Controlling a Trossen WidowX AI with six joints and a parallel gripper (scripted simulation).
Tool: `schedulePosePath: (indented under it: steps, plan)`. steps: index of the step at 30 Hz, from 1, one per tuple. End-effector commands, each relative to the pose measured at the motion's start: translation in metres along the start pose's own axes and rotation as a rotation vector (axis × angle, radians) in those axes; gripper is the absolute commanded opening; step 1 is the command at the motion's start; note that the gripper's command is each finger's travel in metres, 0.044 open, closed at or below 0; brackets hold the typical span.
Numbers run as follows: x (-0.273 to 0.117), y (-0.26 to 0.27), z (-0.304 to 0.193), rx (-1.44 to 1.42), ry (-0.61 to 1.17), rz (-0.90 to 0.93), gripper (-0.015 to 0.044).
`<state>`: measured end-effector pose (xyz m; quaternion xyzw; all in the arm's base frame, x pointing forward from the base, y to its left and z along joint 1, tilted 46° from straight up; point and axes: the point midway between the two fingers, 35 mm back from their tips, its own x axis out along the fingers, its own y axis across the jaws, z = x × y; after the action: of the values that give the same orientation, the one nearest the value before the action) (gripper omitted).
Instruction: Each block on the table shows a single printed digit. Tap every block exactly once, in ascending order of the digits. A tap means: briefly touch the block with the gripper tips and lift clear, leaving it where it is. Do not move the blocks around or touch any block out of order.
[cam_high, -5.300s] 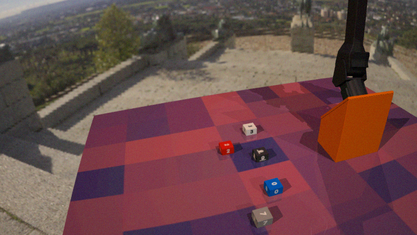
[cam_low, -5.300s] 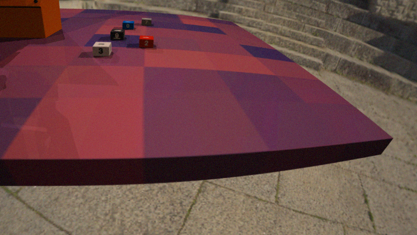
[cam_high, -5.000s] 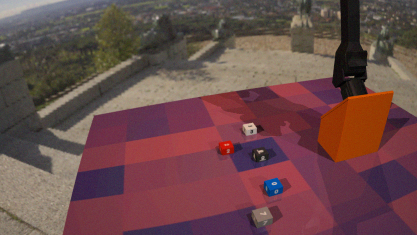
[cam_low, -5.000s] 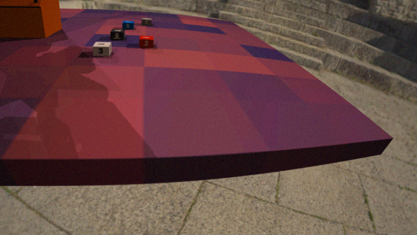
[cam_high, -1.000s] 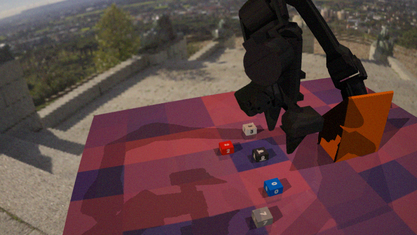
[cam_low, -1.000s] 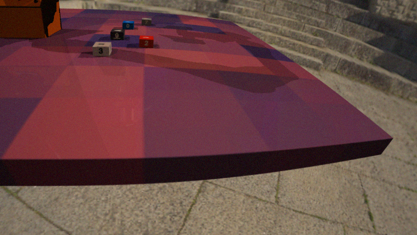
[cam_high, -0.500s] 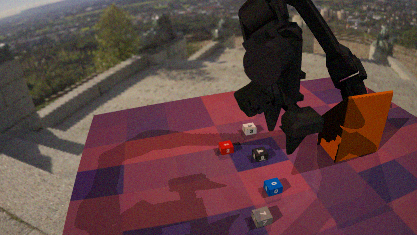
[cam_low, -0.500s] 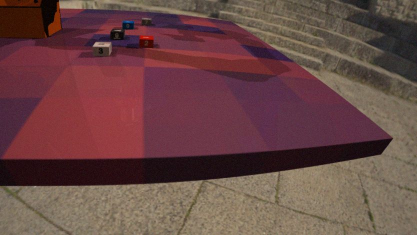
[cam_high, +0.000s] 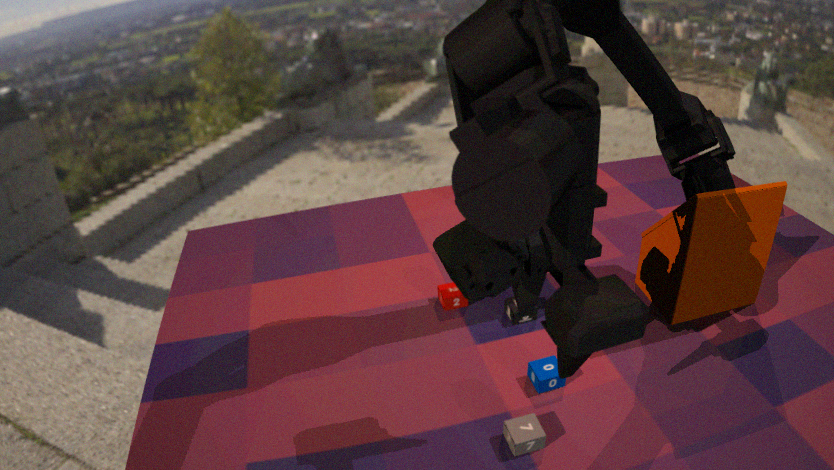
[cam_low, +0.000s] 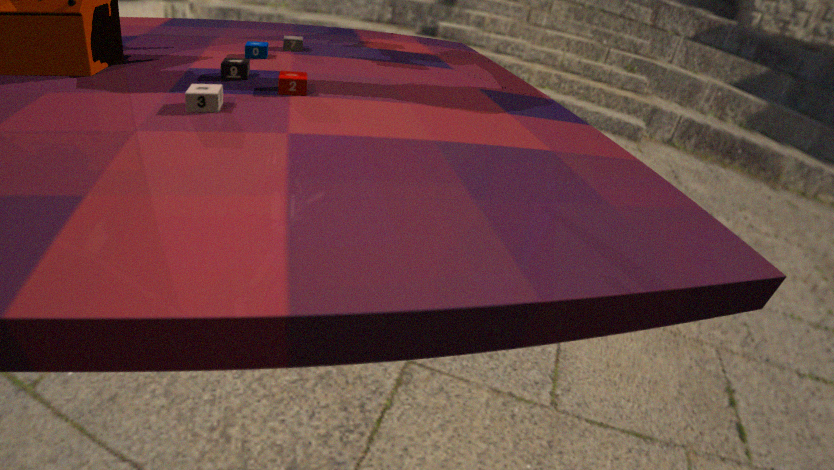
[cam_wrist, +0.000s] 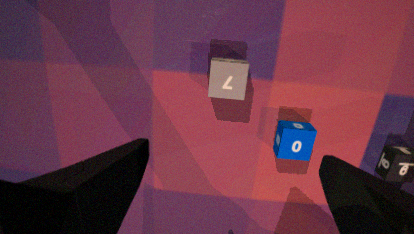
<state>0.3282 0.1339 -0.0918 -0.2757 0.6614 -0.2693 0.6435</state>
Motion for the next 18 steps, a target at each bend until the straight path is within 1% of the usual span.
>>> schedulePosePath:
  steps: [1, 15, 17, 18]
  plan:
    - [-0.001, 0.003, 0.003, 0.008, 0.002, 0.007, 0.04]
    - [-0.001, 0.003, 0.003, 0.008, 0.002, 0.007, 0.04]
    - [-0.003, -0.009, 0.008, 0.006, 0.001, 0.011, 0.04]
    - [-0.004, -0.024, 0.013, 0.005, 0.001, 0.016, 0.04]
